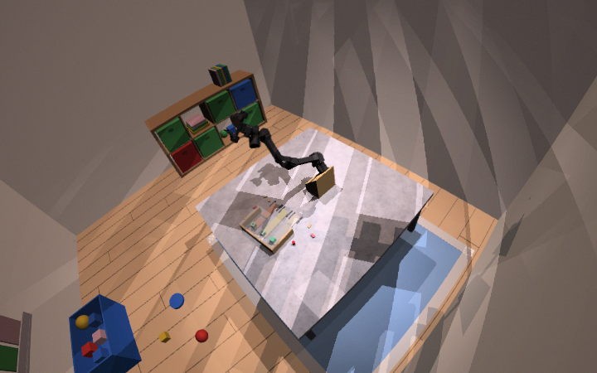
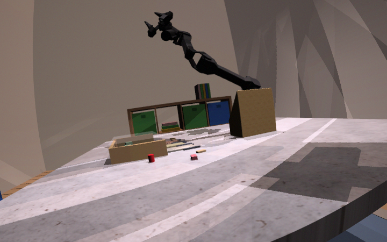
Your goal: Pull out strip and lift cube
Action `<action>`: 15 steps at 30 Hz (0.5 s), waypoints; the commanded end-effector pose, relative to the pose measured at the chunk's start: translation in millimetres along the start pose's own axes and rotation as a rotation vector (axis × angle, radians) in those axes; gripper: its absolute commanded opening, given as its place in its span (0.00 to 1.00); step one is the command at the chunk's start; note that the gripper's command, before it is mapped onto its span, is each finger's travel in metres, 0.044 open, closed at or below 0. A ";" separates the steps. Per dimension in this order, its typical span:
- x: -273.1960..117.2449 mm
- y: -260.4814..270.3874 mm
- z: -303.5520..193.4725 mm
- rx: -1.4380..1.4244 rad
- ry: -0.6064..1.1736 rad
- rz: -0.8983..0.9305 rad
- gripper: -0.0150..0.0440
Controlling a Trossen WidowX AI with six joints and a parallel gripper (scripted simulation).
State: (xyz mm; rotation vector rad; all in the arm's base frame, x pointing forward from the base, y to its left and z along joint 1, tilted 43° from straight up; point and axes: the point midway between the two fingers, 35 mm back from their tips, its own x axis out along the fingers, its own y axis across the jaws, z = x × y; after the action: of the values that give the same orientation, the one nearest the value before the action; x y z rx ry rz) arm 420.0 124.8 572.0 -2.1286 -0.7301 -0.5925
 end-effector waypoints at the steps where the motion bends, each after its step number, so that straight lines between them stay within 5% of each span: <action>1: -0.2 -1.2 -0.2 0.000 0.000 -0.003 0.93; 15: -52.9 -169.8 -29.4 0.005 0.086 -0.391 0.93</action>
State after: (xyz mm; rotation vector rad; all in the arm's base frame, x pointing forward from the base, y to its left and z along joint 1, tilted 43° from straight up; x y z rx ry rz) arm 310.1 171.2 627.1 -2.0201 -1.0170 -0.7950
